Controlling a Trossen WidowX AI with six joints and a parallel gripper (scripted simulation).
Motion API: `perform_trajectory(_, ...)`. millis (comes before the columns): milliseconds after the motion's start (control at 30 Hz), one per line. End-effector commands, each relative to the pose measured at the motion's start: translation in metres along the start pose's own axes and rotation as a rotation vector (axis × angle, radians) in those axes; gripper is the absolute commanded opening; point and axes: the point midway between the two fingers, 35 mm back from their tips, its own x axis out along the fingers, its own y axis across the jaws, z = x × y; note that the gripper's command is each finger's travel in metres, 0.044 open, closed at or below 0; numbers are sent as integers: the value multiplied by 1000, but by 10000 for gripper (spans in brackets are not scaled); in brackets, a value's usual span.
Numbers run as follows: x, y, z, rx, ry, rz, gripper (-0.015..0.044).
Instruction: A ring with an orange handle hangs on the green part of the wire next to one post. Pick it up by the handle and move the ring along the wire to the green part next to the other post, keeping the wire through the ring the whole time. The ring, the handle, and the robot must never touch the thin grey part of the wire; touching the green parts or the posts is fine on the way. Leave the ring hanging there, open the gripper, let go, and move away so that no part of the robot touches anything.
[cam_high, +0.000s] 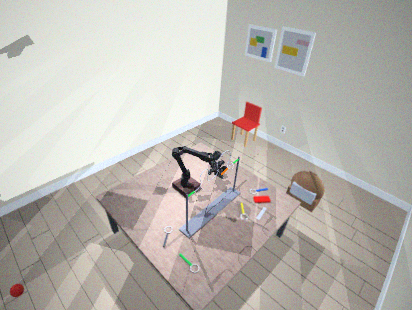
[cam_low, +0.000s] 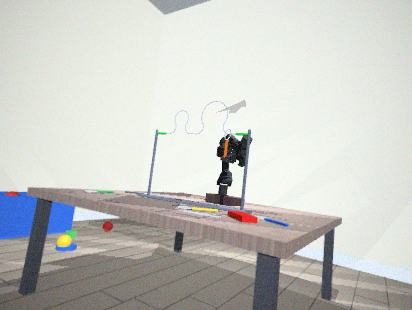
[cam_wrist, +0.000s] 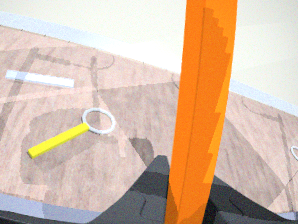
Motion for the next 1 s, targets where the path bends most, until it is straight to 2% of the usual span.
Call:
perform_trajectory(0, -3, 15, 4, 79, 5, 38, -150)
perform_trajectory(967, -14, 62, 14, 235, 24, 109, -150)
